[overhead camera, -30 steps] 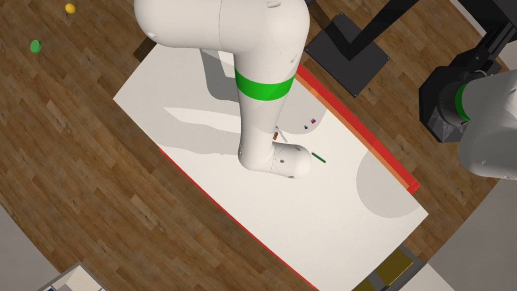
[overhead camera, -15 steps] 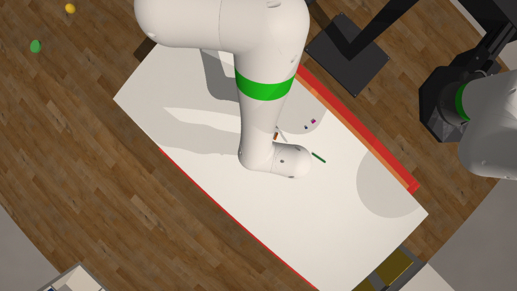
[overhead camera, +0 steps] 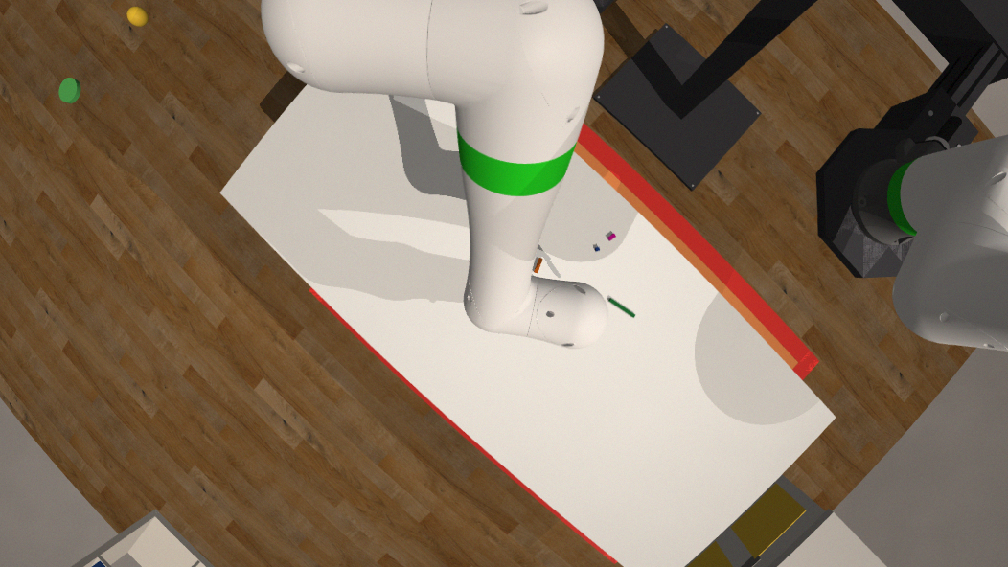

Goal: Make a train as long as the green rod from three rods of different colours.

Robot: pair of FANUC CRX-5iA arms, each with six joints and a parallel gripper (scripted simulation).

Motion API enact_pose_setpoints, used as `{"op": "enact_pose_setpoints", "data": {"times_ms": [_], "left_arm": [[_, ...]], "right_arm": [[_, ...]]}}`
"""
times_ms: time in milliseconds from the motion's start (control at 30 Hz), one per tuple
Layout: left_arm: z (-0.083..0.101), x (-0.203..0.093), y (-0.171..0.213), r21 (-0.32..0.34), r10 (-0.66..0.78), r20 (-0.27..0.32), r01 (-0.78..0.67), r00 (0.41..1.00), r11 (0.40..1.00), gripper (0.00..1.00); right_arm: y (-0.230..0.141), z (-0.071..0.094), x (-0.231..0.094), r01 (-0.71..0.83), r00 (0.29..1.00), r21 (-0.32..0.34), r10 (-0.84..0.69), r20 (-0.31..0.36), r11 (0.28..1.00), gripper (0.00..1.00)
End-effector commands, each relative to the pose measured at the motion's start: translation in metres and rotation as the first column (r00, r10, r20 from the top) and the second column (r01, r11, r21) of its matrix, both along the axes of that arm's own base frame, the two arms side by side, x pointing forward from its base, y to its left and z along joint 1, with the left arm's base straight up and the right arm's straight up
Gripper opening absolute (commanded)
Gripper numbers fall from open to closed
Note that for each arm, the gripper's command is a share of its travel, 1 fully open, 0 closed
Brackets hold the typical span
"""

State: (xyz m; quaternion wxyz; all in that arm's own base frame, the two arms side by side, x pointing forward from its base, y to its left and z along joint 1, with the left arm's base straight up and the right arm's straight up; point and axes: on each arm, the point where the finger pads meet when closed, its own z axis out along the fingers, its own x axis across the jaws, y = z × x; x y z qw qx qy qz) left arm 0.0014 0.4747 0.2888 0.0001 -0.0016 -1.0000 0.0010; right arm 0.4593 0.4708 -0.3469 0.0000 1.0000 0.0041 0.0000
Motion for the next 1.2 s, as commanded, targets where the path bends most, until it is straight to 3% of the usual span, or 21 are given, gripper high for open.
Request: {"op": "enact_pose_setpoints", "data": {"times_ms": [0, 100, 200, 333, 400, 433, 900, 1167], "left_arm": [[0.001, 0.000, 0.000, 0.002, 0.000, 0.000, 0.000, 1.000, 1.000, 1.00], [0.001, 0.000, 0.000, 0.002, 0.000, 0.000, 0.000, 1.000, 1.000, 1.00], [0.001, 0.000, 0.000, 0.002, 0.000, 0.000, 0.000, 1.000, 1.000, 1.00], [0.001, 0.000, 0.000, 0.002, 0.000, 0.000, 0.000, 1.000, 1.000, 1.00], [0.001, 0.000, 0.000, 0.002, 0.000, 0.000, 0.000, 1.000, 1.000, 1.00], [0.001, 0.000, 0.000, 0.002, 0.000, 0.000, 0.000, 1.000, 1.000, 1.00], [0.001, 0.000, 0.000, 0.002, 0.000, 0.000, 0.000, 1.000, 1.000, 1.00], [0.001, 0.000, 0.000, 0.002, 0.000, 0.000, 0.000, 1.000, 1.000, 1.00]], "right_arm": [[0.001, 0.001, 0.001, 0.000, 1.000, 0.001, 0.000, 0.001, 1.000, 1.00], [0.003, 0.001, -0.002, 0.033, 0.999, 0.001, -0.033, 0.001, 0.999, 1.00], [0.013, 0.001, -0.017, 0.187, 0.982, 0.002, -0.187, 0.001, 0.982, 1.00], [0.019, 0.001, -0.027, 0.282, 0.960, 0.002, -0.282, 0.000, 0.960, 1.00], [0.019, 0.001, -0.027, 0.282, 0.960, 0.002, -0.282, 0.000, 0.960, 1.00], [0.023, 0.001, -0.035, 0.359, 0.933, 0.002, -0.359, 0.000, 0.933, 1.00], [0.038, 0.001, -0.074, 0.674, 0.738, 0.001, -0.674, -0.001, 0.738, 1.00], [0.040, 0.001, -0.079, 0.707, 0.707, 0.001, -0.707, -0.001, 0.707, 1.00]]}}
